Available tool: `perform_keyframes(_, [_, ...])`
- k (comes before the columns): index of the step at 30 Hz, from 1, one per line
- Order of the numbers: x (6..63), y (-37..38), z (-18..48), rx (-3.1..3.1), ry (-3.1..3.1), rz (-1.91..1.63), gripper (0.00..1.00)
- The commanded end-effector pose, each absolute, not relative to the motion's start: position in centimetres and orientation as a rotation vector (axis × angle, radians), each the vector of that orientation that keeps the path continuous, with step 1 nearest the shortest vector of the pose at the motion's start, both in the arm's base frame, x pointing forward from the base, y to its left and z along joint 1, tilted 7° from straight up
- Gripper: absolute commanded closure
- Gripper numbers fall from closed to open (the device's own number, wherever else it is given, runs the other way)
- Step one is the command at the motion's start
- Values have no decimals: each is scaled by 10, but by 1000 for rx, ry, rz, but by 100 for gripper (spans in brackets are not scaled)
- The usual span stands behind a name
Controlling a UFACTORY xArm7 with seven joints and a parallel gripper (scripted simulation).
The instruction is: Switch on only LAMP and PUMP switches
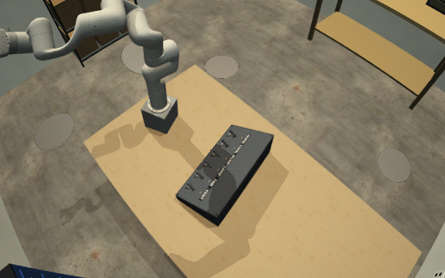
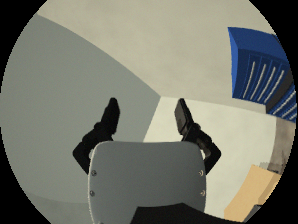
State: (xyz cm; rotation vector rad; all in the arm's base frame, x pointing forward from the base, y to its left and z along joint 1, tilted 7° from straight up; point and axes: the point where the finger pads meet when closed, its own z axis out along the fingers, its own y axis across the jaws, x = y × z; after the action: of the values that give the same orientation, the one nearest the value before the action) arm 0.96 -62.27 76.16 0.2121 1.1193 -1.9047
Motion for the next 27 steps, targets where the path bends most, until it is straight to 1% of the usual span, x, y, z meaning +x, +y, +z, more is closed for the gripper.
perform_keyframes(1, [33,-634,745,202,1154,-1893,0])
perform_keyframes(4, [33,-634,745,202,1154,-1893,0])
perform_keyframes(5, [62,-641,724,186,1200,-1875,0])
perform_keyframes(11, [62,-641,724,186,1200,-1875,0])
perform_keyframes(12, [93,-644,702,164,1249,-1856,0])
perform_keyframes(20, [93,-644,702,164,1249,-1856,0])
perform_keyframes(21, [126,-645,679,133,1300,-1834,0])
perform_keyframes(27, [126,-645,679,133,1300,-1834,0])
